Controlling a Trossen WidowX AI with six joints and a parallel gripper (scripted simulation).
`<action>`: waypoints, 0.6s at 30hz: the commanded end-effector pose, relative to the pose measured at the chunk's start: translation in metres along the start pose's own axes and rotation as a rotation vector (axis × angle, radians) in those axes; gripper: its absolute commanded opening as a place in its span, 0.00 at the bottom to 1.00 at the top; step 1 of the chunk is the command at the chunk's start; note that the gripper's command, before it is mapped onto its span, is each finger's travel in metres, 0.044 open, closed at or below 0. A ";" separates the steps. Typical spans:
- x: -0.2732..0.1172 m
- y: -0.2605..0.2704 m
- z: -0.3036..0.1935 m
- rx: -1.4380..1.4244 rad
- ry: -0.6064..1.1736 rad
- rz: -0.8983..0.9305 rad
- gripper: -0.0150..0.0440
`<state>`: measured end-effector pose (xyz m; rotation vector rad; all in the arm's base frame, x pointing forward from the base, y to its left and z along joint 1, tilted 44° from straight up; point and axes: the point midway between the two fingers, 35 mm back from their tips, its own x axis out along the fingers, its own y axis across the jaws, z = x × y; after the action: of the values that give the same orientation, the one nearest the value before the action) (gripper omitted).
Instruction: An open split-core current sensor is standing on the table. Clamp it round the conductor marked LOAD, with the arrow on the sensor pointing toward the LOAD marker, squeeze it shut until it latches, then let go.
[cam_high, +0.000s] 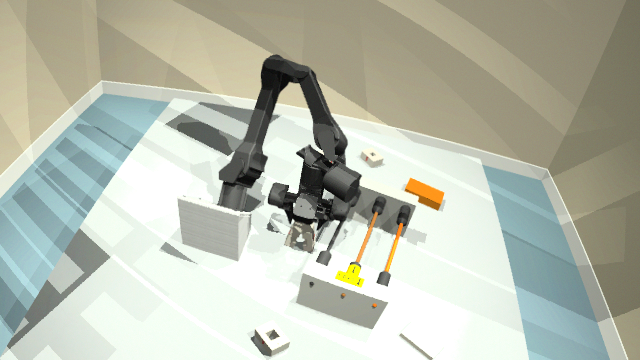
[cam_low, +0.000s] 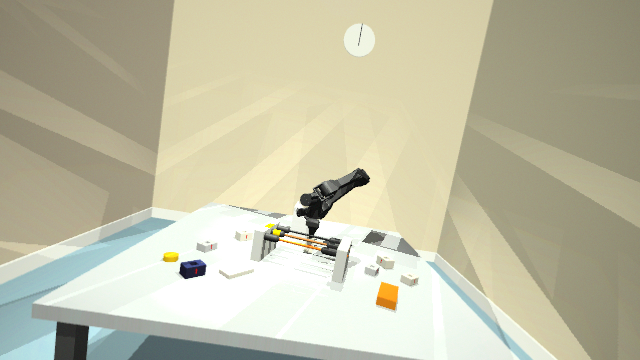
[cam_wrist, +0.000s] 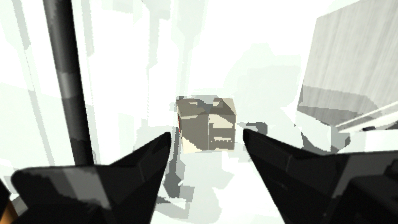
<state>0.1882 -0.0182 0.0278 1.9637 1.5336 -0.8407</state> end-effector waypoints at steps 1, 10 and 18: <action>0.008 -0.001 -0.001 0.006 0.005 -0.001 0.80; 0.007 -0.001 -0.001 0.002 0.002 -0.001 0.74; 0.007 -0.001 -0.001 0.002 0.002 -0.001 0.65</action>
<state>0.1886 -0.0126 0.0226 1.9675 1.5357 -0.8429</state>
